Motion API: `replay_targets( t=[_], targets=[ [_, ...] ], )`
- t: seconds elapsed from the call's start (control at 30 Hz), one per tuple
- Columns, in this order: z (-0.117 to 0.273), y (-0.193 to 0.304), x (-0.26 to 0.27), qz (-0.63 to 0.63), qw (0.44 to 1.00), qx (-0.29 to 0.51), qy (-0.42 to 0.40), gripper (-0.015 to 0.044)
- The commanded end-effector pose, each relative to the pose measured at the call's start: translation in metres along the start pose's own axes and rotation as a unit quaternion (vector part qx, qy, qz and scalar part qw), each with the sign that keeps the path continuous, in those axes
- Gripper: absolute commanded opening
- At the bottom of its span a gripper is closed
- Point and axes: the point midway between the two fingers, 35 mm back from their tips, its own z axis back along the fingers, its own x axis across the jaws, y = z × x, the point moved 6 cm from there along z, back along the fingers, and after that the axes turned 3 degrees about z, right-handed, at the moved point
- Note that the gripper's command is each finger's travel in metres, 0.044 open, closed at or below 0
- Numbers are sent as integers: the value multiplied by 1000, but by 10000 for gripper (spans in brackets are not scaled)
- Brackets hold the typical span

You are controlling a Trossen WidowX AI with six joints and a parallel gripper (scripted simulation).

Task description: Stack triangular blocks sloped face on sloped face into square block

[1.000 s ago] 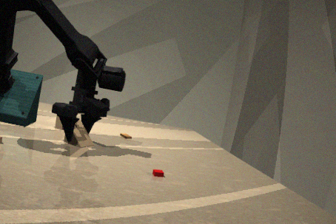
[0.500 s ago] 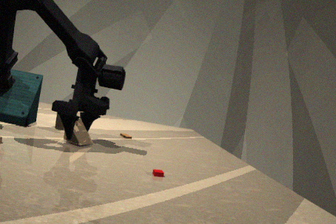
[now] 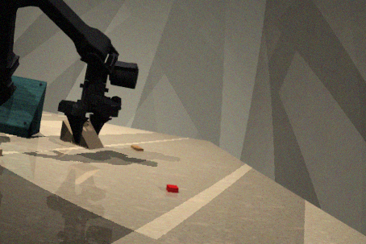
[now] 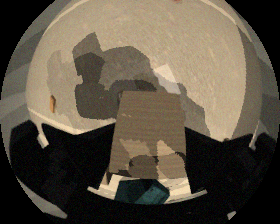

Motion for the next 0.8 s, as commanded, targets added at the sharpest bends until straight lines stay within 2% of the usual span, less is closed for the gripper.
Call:
replay_targets(
  t=[0.0,0.23,0.77],
  targets=[
    [-1,0,0,-7,1000,1,0,0],
    [-1,0,0,-42,999,1,0,0],
    [-1,0,0,-271,963,0,0,0]
  ],
)
